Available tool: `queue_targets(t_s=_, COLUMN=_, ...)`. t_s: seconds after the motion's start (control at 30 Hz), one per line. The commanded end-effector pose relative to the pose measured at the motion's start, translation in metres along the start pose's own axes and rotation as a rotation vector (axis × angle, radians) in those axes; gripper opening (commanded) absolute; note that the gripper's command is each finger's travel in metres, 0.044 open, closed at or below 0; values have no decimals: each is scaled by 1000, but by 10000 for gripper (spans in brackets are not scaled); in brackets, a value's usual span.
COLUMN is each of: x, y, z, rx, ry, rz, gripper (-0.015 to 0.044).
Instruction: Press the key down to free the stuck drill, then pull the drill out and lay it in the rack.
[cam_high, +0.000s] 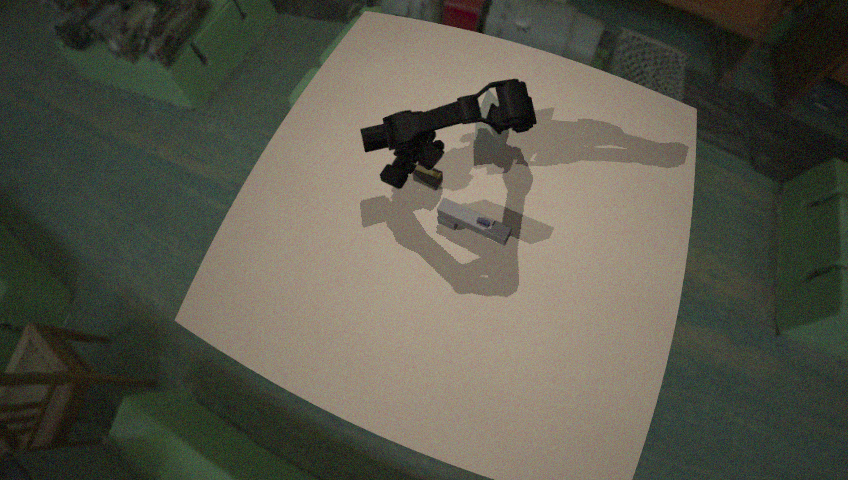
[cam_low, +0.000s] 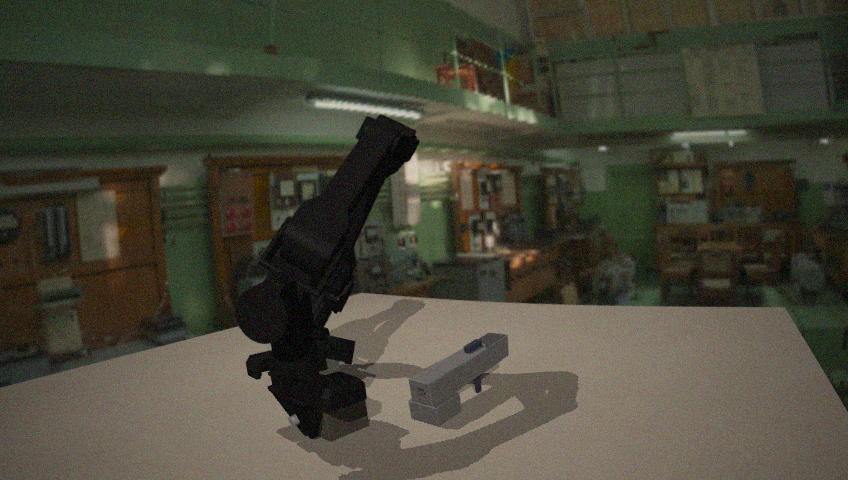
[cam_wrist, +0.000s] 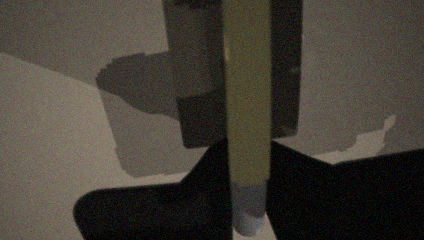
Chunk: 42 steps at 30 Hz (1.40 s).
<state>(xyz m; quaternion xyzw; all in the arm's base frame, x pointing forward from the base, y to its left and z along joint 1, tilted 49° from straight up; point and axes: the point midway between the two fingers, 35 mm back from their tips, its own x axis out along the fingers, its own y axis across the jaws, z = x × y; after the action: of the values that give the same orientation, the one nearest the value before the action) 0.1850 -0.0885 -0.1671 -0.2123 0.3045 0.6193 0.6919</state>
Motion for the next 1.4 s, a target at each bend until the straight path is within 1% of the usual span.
queue_targets(t_s=0.0, x=6, y=1, z=5, rx=-2, ry=-15, rz=12, gripper=0)
queue_targets(t_s=0.93, x=6, y=1, z=5, rx=-2, ry=-15, rz=12, gripper=0)
queue_targets(t_s=0.97, x=0, y=0, z=0, rx=0, ry=0, rz=0, gripper=26)
queue_targets(t_s=1.37, x=0, y=0, z=0, rx=0, ry=0, rz=0, gripper=341)
